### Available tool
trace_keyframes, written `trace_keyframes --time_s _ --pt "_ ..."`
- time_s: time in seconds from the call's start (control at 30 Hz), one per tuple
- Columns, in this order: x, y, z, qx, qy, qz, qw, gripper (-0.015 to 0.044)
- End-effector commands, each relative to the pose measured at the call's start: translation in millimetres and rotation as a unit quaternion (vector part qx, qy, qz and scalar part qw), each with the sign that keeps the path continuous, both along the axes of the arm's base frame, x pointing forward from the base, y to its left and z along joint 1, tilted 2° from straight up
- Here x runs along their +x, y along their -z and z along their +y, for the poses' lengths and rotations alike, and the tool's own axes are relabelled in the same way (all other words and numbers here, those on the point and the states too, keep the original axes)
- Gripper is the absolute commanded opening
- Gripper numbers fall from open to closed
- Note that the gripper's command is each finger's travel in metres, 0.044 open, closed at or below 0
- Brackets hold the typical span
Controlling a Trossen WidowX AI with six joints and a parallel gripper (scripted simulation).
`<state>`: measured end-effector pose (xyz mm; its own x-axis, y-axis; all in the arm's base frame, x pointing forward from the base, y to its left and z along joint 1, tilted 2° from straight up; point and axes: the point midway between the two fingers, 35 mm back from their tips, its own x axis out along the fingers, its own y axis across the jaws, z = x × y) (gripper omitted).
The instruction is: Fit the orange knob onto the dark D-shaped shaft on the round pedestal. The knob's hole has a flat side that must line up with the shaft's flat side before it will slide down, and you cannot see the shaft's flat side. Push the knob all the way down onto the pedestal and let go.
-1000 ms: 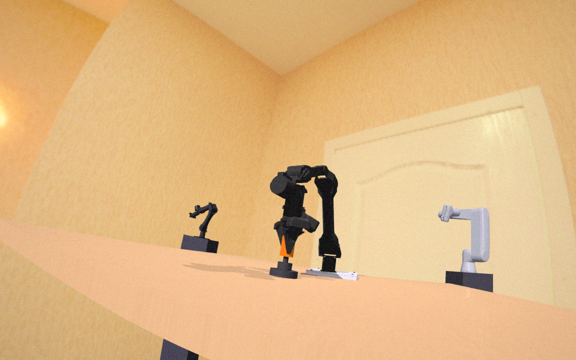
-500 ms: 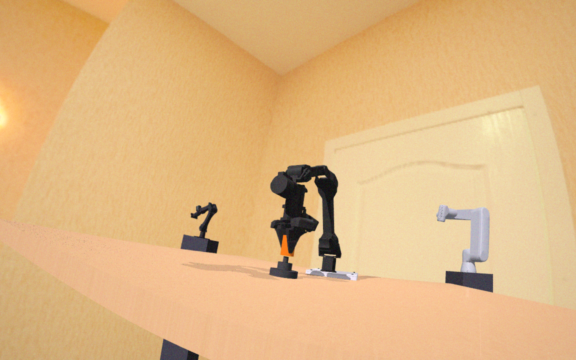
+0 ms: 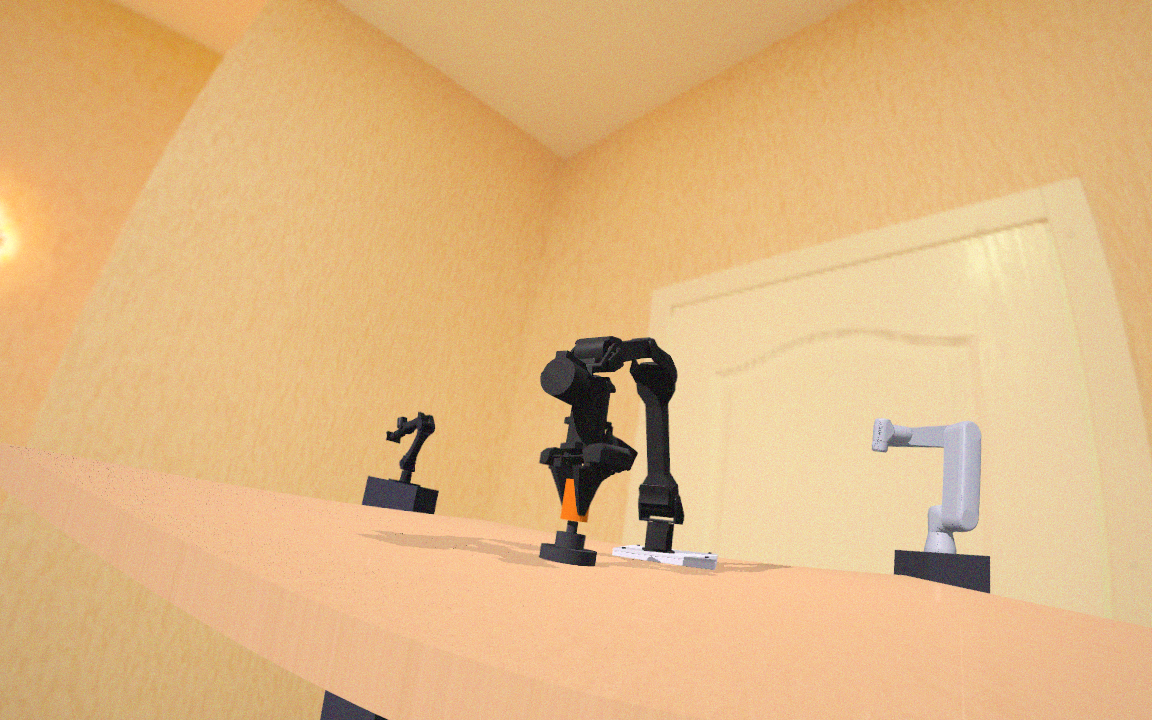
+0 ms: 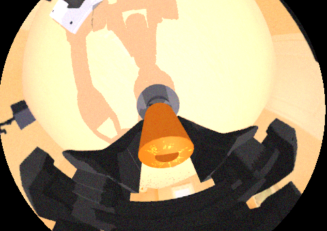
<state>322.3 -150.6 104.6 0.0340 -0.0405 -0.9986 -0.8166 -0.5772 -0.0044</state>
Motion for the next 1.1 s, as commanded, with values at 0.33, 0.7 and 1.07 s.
trace_keyframes --time_s 0.33,0.7,1.07 --pt "-0.1 2.0 0.2 -0.001 -0.003 -0.003 1.0 0.0" --pt "-2.6 -3.4 1.0 -0.002 -0.03 -0.002 1.0 0.0" --pt "1.2 -2.7 0.1 -0.005 -0.107 0.001 0.994 0.0"
